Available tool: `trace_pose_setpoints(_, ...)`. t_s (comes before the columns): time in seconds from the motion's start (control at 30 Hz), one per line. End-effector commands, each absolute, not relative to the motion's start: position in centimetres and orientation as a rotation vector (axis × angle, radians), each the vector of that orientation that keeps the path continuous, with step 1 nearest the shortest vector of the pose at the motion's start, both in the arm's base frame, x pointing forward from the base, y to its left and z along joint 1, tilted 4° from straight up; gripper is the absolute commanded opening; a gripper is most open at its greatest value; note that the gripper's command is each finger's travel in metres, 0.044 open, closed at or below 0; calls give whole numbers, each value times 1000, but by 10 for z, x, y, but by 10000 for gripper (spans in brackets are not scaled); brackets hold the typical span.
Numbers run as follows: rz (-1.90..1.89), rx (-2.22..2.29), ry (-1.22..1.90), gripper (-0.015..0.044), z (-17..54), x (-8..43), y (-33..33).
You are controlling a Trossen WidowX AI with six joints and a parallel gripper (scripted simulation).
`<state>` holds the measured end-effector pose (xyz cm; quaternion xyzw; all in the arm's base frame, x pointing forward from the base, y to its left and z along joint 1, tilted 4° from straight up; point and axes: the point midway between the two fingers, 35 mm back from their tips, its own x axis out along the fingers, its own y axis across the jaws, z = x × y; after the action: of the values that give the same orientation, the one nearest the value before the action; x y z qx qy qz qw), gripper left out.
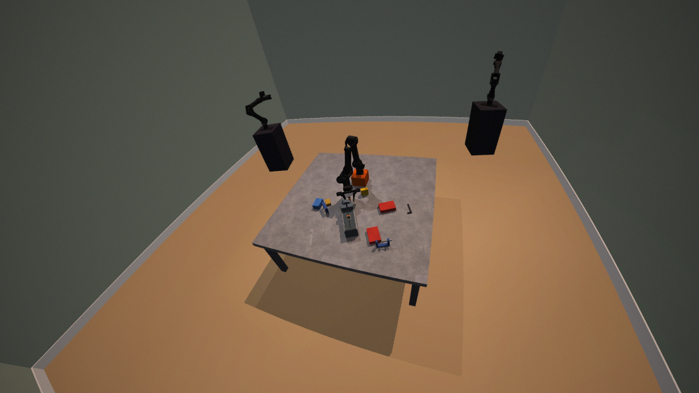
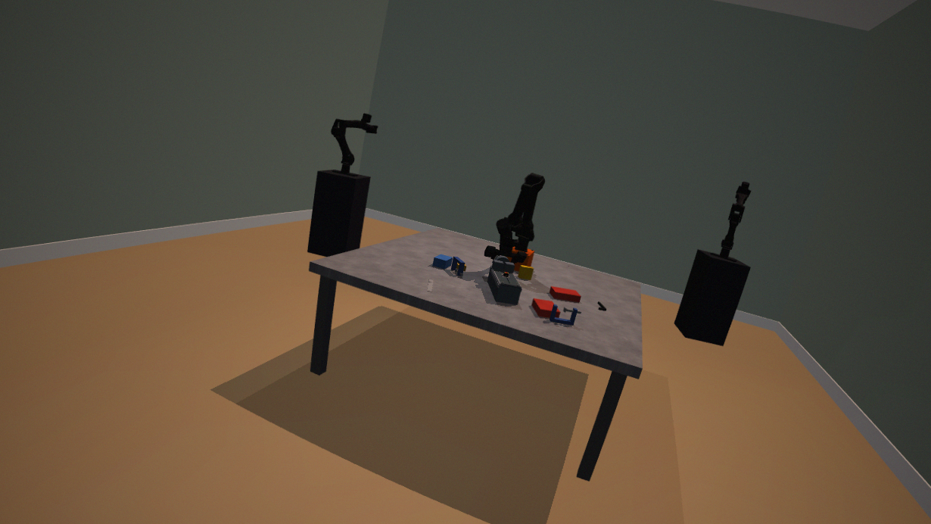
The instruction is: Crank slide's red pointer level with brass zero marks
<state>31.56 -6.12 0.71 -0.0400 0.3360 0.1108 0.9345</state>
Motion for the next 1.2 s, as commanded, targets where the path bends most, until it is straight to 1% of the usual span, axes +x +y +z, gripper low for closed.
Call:
trace_pose_setpoints(0.0, 222, -78, 687, 177, 7, 316, -62)
trace_pose_setpoints(0.23, 222, -78, 687, 0, 7, 316, -62)
trace_pose_setpoints(1.17, 222, -78, 687, 0, 16, 314, -59)
